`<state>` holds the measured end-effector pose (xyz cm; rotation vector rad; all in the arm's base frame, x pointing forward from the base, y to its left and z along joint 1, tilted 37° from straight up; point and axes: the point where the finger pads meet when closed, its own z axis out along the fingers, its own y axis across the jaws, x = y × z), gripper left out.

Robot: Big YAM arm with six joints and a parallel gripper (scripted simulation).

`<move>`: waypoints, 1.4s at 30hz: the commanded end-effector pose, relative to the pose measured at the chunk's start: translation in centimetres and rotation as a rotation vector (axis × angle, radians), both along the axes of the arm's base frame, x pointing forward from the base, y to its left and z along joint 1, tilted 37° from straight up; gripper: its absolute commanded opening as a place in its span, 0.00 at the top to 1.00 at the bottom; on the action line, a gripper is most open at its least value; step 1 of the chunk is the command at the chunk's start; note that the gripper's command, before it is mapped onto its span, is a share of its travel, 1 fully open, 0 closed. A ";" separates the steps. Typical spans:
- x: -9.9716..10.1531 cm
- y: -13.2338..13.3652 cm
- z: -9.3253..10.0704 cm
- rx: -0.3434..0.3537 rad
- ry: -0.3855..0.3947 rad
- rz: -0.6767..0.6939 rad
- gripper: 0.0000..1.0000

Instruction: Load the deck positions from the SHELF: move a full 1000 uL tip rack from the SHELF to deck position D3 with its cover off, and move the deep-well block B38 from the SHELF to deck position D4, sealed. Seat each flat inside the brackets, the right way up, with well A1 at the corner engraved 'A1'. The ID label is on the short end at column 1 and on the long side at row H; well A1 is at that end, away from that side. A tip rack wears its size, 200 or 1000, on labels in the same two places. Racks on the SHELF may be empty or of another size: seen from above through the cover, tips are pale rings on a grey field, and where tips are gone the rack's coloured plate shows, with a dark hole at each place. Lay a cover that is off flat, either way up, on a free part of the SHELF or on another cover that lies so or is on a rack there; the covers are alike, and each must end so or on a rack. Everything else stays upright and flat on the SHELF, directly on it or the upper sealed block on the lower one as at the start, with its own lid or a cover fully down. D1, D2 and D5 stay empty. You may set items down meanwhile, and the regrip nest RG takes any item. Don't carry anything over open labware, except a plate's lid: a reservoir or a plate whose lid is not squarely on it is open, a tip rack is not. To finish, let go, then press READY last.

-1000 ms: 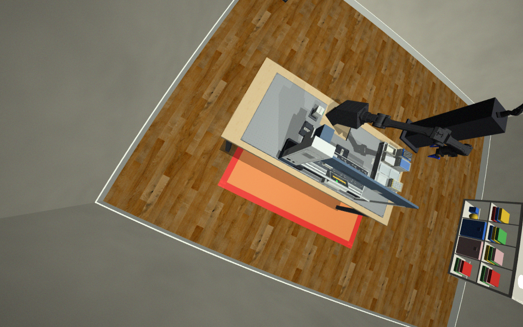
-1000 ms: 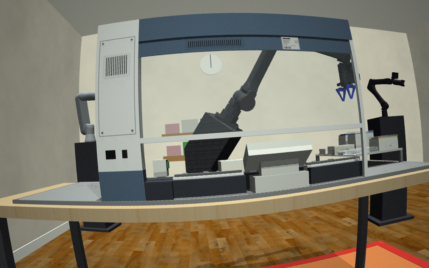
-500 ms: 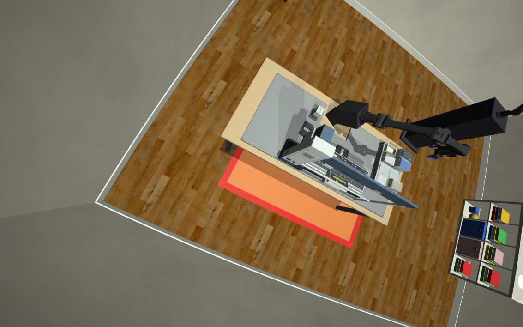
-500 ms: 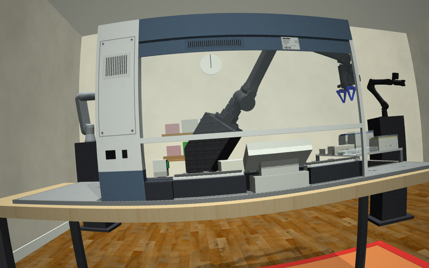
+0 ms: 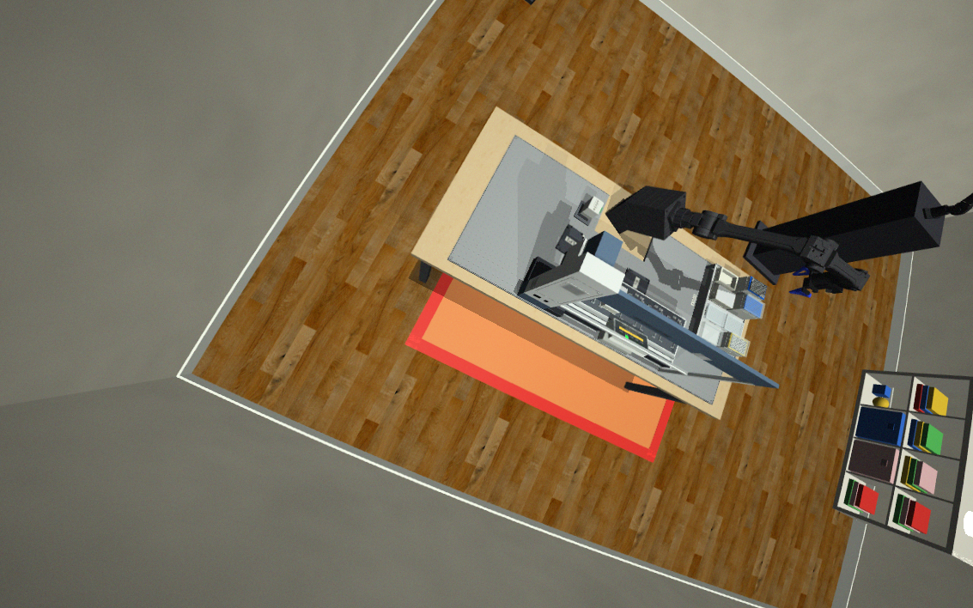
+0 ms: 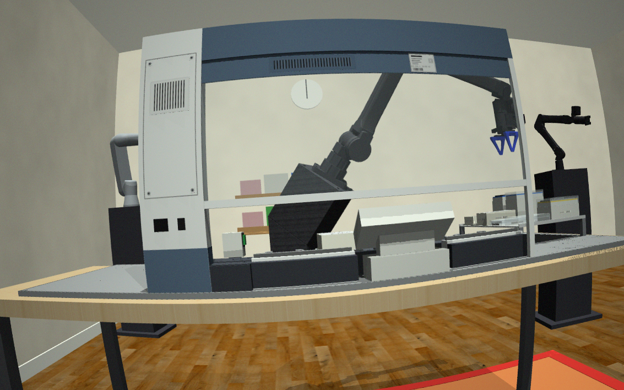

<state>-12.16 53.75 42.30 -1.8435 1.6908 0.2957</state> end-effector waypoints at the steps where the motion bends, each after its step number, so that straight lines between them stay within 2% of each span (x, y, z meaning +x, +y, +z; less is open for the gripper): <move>1: 0.5 1.0 -0.9 -0.004 -0.006 0.002 0.00; 42: 2.0 4.2 -5.5 -0.004 -0.007 0.002 0.00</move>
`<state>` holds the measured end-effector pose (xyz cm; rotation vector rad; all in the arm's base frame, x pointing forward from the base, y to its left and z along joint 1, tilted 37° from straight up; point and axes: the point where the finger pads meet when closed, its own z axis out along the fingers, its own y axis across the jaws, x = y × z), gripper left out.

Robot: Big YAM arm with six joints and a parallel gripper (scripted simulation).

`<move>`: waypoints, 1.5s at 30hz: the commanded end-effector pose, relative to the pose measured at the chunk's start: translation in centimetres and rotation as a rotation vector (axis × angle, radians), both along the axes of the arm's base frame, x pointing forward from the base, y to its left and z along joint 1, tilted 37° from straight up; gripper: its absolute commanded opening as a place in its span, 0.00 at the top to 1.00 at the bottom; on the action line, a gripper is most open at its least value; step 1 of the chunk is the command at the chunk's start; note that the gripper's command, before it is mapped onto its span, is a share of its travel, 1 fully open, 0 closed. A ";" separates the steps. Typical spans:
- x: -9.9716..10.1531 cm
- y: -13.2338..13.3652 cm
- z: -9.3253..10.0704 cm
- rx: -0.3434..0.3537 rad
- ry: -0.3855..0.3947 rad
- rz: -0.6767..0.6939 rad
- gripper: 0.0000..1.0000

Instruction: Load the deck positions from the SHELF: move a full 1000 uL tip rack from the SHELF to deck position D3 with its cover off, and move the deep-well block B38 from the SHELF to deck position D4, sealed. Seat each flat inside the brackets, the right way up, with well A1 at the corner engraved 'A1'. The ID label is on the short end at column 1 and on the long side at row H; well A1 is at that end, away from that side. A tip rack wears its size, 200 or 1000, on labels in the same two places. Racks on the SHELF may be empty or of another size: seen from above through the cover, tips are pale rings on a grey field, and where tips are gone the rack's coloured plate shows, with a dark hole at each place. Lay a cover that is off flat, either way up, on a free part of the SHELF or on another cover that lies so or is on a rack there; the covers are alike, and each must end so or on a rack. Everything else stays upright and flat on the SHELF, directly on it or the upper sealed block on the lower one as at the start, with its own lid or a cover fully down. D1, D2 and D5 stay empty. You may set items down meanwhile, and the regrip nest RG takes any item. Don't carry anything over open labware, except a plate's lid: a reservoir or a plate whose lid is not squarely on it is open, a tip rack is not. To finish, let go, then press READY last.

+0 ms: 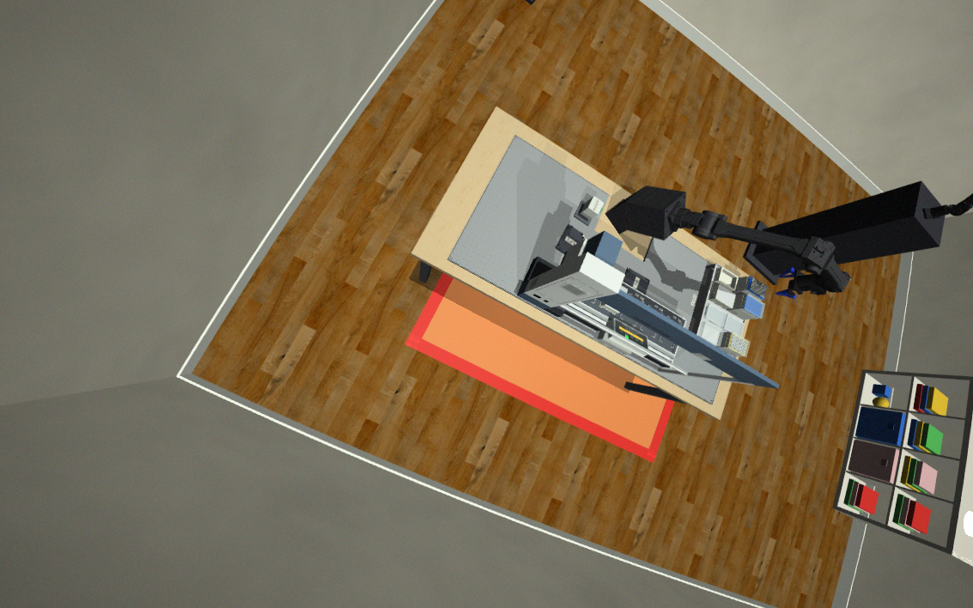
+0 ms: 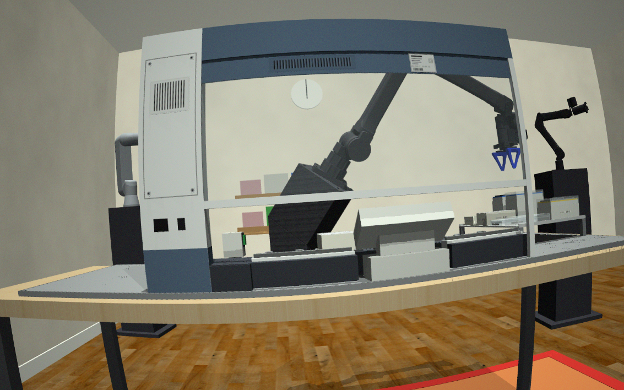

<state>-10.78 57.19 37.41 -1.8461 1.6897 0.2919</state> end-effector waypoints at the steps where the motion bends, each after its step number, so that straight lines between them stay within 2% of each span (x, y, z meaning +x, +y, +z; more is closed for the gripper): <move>1: 0.6 0.9 -0.7 -0.001 -0.005 0.001 0.00; 45: 2.3 4.5 -5.9 -0.002 -0.006 0.001 0.00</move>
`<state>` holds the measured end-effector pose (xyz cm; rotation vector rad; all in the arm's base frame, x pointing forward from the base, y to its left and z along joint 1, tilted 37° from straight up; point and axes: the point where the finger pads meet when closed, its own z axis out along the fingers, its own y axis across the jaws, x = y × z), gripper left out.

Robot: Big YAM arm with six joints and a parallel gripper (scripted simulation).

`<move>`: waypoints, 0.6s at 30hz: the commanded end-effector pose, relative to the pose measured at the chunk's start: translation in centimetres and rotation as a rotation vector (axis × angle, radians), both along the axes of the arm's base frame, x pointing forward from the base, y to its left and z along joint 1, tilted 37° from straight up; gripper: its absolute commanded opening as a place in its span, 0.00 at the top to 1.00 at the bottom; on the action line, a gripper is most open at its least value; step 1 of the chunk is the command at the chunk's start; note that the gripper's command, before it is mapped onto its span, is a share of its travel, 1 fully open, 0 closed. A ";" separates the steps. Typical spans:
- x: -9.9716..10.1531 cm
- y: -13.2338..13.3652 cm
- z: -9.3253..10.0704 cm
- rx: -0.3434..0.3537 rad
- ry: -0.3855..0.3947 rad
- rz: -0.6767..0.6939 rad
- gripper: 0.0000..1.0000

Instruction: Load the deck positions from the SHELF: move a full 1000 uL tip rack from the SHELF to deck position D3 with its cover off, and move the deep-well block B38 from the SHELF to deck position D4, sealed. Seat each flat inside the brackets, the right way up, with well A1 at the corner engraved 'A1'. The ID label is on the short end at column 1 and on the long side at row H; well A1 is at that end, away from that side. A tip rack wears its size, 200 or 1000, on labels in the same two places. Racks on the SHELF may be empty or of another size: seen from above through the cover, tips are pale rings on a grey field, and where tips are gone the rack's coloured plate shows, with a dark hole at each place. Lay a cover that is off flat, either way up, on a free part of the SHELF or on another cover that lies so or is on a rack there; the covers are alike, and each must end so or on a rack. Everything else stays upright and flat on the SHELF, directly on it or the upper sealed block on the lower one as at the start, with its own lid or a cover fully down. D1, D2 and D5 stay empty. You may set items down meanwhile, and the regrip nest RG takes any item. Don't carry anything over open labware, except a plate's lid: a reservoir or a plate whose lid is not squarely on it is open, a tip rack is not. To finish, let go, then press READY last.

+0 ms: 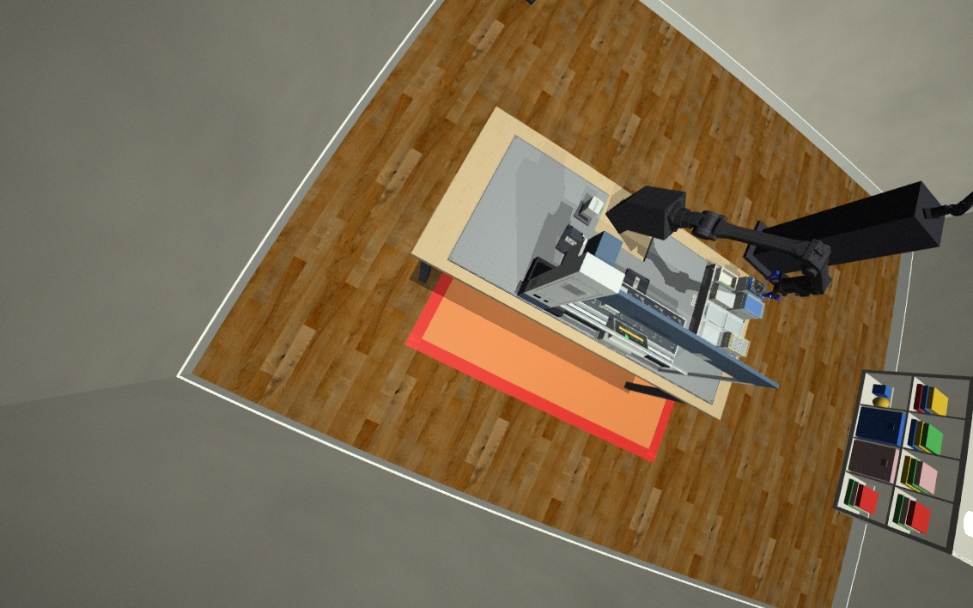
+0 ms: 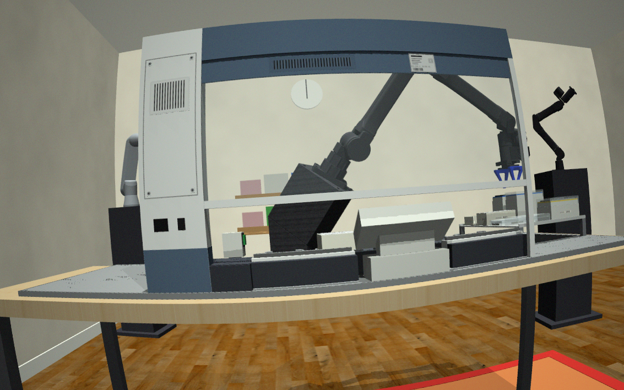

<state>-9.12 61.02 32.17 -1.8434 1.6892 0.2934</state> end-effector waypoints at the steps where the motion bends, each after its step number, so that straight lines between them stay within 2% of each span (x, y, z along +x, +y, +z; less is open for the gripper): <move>1: 0.6 0.7 -0.7 -0.004 -0.005 0.002 0.00; 18: 1.2 2.1 -2.7 -0.005 -0.006 0.002 0.00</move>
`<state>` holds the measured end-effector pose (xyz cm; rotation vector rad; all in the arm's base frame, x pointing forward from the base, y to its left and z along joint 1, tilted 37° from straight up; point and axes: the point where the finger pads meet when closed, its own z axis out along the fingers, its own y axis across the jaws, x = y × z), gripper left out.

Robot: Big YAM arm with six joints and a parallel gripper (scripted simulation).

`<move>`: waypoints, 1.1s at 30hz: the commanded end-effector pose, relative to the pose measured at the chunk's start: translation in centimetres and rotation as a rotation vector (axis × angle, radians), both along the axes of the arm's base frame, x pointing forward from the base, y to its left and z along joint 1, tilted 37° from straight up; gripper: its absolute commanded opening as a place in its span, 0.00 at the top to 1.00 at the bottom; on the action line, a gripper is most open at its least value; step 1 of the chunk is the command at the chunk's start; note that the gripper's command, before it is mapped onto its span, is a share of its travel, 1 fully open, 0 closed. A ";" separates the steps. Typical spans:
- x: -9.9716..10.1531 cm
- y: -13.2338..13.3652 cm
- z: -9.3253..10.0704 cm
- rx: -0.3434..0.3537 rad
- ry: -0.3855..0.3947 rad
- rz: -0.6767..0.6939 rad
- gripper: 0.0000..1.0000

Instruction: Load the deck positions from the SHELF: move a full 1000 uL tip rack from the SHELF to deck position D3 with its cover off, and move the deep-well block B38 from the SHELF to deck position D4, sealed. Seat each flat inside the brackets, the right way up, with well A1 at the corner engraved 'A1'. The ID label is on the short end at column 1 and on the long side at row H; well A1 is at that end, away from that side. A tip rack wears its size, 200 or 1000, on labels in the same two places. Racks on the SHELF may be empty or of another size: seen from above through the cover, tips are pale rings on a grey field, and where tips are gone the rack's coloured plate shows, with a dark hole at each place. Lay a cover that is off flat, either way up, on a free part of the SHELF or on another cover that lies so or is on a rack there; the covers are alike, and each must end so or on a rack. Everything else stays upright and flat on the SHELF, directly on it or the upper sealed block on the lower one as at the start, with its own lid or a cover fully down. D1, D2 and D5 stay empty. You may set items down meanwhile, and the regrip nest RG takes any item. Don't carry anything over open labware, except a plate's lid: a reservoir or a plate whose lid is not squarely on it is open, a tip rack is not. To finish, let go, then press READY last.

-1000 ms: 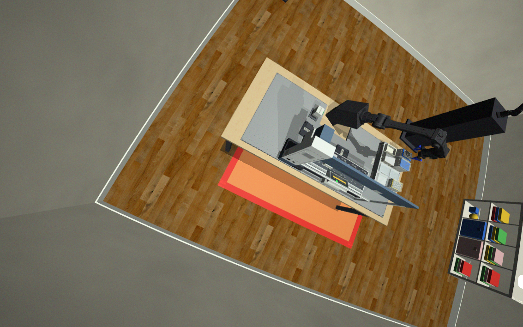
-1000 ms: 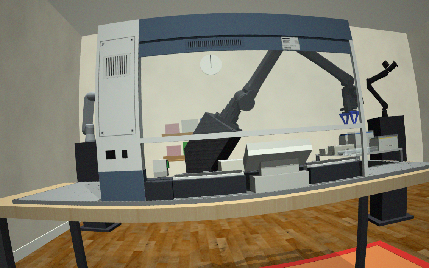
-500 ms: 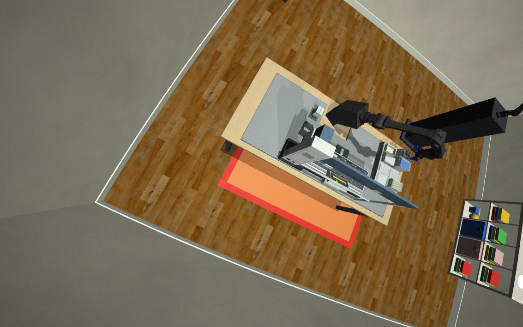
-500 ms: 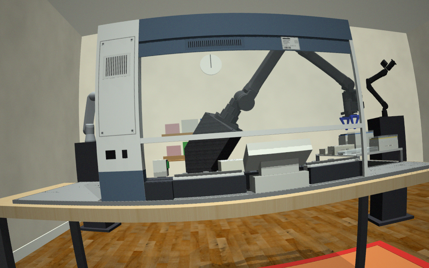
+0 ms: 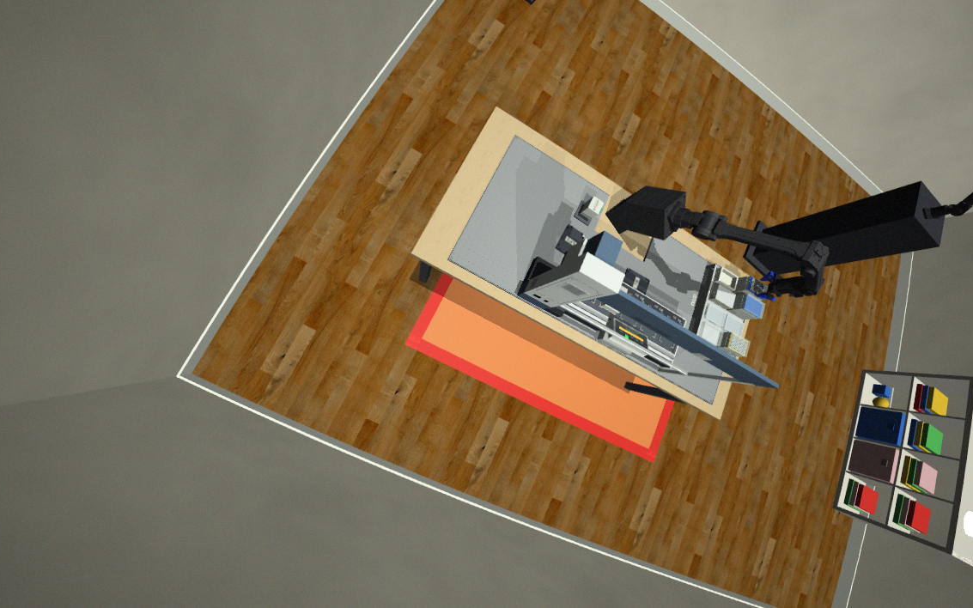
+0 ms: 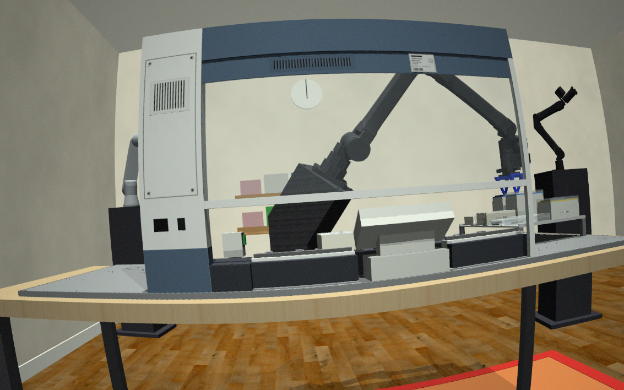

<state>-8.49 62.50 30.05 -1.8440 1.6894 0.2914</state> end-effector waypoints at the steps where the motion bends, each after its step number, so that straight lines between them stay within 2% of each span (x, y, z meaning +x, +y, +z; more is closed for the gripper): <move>1: 0.7 0.5 -0.8 -0.009 -0.006 0.002 0.00; 24: 1.5 2.2 -3.4 -0.015 -0.008 0.001 0.00; 33: 1.3 2.3 -3.0 -0.009 -0.006 0.003 0.00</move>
